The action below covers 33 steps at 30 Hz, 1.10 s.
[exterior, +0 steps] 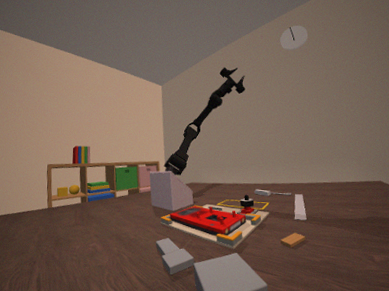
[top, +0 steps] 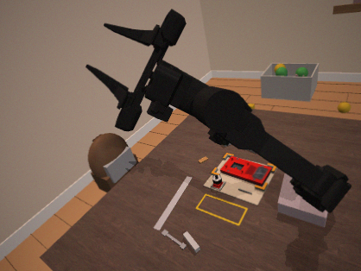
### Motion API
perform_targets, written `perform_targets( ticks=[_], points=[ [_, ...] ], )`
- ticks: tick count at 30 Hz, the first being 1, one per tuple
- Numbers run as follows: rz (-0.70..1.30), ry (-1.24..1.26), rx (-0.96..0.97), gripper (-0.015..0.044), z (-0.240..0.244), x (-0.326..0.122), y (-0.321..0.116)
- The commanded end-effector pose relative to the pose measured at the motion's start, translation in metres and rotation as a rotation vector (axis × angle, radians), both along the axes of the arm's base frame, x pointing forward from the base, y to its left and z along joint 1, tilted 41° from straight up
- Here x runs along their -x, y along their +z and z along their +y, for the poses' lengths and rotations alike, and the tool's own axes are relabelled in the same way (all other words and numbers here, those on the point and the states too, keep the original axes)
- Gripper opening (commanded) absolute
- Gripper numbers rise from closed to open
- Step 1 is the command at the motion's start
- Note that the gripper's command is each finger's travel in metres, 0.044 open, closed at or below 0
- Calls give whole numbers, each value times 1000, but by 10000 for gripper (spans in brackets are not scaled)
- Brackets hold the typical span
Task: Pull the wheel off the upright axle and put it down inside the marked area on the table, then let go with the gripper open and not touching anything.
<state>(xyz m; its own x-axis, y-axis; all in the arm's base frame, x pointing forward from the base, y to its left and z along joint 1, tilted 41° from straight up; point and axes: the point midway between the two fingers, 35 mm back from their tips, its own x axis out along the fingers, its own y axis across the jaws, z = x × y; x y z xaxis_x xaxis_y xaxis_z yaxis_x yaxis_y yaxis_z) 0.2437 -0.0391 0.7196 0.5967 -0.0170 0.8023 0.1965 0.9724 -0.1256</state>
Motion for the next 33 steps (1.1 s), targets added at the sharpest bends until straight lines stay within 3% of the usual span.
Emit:
perform_targets(
  ticks=[1,11,18,25,33],
  points=[
    [148,9,1,300,-5,-48,-31],
    [589,57,2,300,-15,-163,-147],
    [909,136,-5,300,-11,-219,-247],
    [1211,223,-19,300,2,-244,-349],
    [1567,350,-47,300,24,-243,-465]
  ],
)
